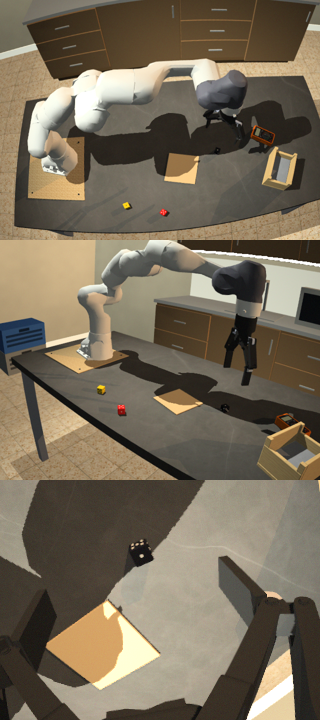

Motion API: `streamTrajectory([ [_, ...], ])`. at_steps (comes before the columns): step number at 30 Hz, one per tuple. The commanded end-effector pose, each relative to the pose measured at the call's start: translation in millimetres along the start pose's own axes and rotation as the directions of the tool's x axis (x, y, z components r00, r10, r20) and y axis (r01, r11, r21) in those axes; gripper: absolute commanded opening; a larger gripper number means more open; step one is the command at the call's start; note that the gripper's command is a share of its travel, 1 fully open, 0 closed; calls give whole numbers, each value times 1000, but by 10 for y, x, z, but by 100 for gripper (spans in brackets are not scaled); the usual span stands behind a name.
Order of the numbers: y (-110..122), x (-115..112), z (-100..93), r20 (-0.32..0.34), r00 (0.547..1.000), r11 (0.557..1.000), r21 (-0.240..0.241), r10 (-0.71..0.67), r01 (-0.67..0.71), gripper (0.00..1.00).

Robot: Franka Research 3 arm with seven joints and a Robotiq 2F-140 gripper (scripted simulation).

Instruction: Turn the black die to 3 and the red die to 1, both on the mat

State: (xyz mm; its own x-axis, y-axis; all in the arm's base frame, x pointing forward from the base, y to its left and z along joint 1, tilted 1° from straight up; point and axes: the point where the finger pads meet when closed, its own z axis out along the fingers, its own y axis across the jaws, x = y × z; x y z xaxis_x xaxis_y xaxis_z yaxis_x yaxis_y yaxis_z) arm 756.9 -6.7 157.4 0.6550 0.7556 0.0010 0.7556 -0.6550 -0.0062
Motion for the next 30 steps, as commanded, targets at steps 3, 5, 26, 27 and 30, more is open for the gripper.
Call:
streamTrajectory([
  [3,72,-108,3,-6,983,983,-11,-186,186,100],
  [5,72,-110,4,-6,982,982,-11,-188,187,100],
  [26,101,-189,17,-5,966,966,-11,-257,257,100],
  [27,101,-189,17,-5,966,966,-11,-257,257,100],
  [30,101,-189,17,-5,966,966,-11,-257,257,100],
])
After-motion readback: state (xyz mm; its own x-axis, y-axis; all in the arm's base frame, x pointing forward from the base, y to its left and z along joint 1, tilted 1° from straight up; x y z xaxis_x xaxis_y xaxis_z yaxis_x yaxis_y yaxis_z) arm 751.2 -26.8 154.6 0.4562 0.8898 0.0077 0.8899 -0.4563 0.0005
